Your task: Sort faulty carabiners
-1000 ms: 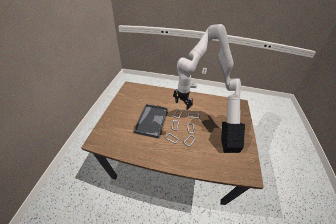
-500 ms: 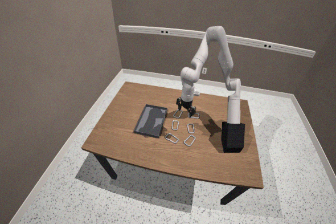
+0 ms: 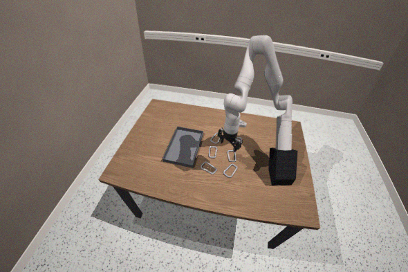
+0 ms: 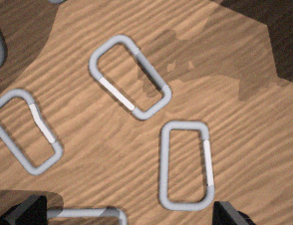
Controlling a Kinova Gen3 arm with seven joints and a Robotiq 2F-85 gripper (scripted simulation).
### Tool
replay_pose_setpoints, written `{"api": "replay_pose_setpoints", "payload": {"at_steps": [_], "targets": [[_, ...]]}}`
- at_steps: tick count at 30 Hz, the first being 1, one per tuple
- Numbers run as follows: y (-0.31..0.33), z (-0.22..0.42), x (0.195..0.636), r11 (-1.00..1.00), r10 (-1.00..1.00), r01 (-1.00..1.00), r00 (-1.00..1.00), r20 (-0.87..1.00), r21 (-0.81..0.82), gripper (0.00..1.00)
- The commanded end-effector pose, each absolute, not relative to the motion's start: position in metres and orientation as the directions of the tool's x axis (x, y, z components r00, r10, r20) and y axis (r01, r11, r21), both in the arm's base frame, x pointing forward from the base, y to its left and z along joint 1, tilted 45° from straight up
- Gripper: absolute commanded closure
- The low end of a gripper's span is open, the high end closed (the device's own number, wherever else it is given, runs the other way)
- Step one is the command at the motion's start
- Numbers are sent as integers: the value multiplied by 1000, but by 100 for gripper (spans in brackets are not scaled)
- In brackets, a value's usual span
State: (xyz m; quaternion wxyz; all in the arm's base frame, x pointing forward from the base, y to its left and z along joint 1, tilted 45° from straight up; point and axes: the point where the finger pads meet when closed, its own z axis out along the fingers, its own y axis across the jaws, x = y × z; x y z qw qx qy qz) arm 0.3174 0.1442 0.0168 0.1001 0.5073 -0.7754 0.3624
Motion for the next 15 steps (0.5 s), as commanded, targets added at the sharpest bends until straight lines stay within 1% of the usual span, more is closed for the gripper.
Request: {"api": "replay_pose_setpoints", "payload": {"at_steps": [1, 2, 15], "targets": [[144, 16, 317, 220, -713, -860, -464, 525, -460, 0], [130, -37, 298, 219, -713, -861, -463, 526, -460, 0], [130, -37, 298, 219, -713, -861, -463, 526, -460, 0]]}}
